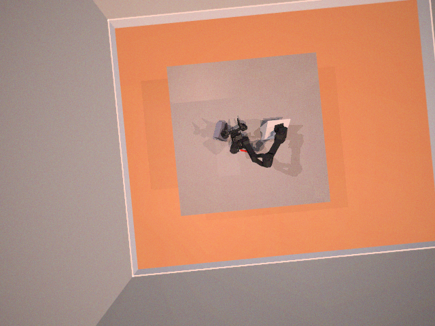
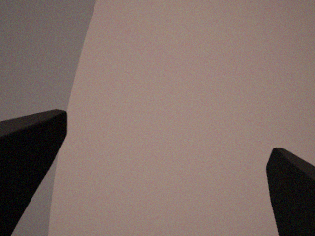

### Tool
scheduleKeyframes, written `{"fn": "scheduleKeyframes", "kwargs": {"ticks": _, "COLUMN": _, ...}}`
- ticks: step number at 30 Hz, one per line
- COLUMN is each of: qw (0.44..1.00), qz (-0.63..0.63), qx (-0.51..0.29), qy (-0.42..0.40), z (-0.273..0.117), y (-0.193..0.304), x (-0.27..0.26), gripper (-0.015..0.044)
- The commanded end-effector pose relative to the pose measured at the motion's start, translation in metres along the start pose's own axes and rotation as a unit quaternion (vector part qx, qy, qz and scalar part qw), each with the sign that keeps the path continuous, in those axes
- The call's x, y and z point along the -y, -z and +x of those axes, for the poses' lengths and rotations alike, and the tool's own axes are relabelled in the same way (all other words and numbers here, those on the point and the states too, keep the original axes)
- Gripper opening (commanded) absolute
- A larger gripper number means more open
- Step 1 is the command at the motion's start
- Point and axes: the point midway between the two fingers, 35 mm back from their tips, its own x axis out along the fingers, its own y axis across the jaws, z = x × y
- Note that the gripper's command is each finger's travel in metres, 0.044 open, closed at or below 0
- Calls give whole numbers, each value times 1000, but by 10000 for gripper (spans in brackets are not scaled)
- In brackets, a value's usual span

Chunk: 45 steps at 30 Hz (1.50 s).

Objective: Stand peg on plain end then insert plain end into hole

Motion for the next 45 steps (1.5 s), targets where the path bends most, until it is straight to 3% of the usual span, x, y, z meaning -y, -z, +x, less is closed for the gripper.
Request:
{"fn": "scheduleKeyframes", "kwargs": {"ticks": 1, "qw": 1000, "qz": -1, "qx": -1, "qy": -1, "z": 0, "y": 0, "x": 0, "gripper": 426}}
{"fn": "scheduleKeyframes", "kwargs": {"ticks": 31, "qw": 932, "qz": -183, "qx": -223, "qy": -218, "z": -1, "y": 38, "x": -60, "gripper": 440}}
{"fn": "scheduleKeyframes", "kwargs": {"ticks": 45, "qw": 842, "qz": -249, "qx": -366, "qy": -309, "z": -26, "y": 54, "x": -61, "gripper": 440}}
